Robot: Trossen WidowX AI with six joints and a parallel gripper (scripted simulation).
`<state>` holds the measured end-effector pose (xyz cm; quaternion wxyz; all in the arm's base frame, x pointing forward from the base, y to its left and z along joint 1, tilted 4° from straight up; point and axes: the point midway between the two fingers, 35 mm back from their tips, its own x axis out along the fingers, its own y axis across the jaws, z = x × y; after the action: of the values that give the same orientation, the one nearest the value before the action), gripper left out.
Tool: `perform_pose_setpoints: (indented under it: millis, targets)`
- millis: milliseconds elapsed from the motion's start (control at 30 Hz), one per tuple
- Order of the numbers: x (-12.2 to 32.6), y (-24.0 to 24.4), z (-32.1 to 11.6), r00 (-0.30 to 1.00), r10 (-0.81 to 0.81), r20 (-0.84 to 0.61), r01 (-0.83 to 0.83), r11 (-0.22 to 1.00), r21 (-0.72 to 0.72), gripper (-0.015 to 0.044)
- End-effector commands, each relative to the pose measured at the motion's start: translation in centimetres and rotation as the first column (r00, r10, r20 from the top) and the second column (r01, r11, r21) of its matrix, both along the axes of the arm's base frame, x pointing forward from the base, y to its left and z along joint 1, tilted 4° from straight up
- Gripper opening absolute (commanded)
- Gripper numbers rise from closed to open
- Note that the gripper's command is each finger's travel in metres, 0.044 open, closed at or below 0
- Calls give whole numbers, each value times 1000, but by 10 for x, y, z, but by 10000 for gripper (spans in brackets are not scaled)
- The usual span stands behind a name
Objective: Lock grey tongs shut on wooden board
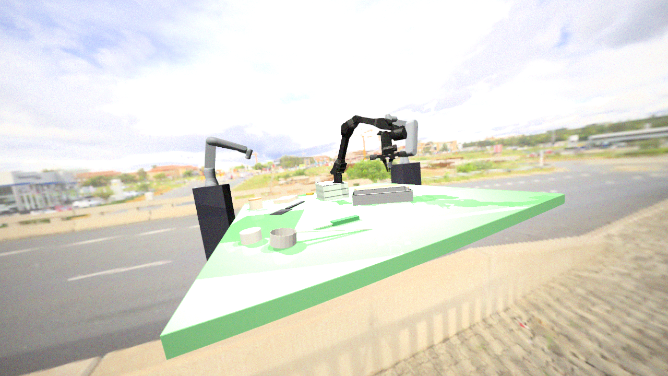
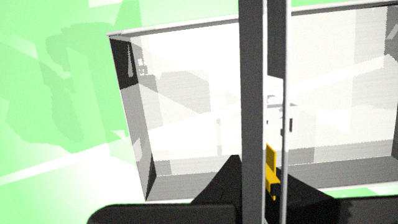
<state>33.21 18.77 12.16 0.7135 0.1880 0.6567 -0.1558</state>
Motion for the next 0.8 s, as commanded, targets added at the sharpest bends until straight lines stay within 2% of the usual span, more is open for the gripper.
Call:
perform_pose_setpoints:
  millis: [0, 767]
  targets:
    - [-12, 19, 0, 998, -56, 0, 56, 998, 7, -150]
    - [-107, 111, -4, 881, -472, -33, 473, 880, 47, -150]
